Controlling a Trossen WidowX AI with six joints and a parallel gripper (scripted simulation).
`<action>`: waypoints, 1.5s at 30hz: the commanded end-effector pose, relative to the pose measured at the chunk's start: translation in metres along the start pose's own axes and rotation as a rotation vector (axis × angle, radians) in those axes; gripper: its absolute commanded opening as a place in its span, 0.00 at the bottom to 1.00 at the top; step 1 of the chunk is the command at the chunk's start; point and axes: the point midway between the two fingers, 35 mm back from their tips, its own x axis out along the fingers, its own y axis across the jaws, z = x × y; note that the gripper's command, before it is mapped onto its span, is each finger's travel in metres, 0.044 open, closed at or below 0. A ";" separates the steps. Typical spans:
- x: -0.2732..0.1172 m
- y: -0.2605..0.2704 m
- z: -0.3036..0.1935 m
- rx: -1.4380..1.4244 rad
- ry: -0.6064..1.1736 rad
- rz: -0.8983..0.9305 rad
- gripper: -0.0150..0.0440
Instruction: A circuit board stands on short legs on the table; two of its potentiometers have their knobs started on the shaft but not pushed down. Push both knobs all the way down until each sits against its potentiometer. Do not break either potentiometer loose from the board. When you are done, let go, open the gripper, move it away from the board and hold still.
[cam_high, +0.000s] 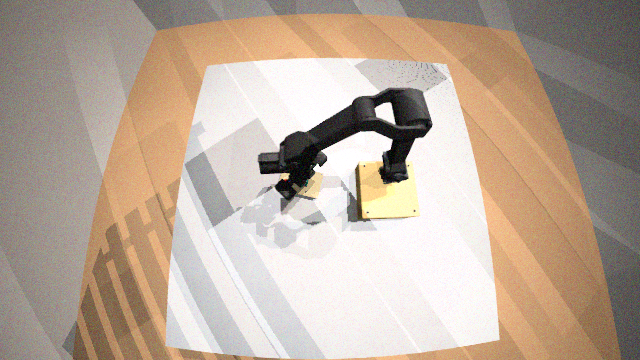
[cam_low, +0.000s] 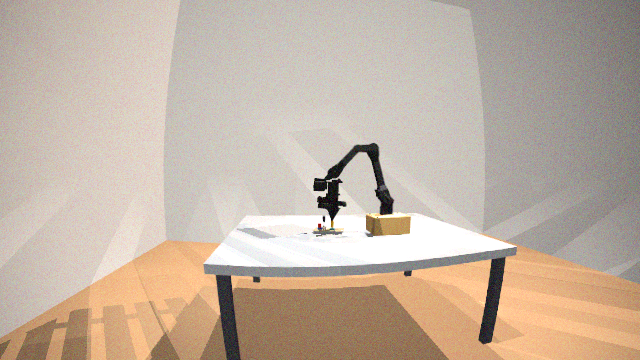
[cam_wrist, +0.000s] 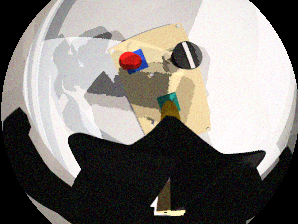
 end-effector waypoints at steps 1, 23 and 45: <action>0.017 0.001 0.002 -0.001 0.007 -0.011 0.25; 0.017 0.001 0.002 -0.001 0.007 -0.011 0.25; -0.016 0.001 0.002 -0.001 0.007 -0.011 0.25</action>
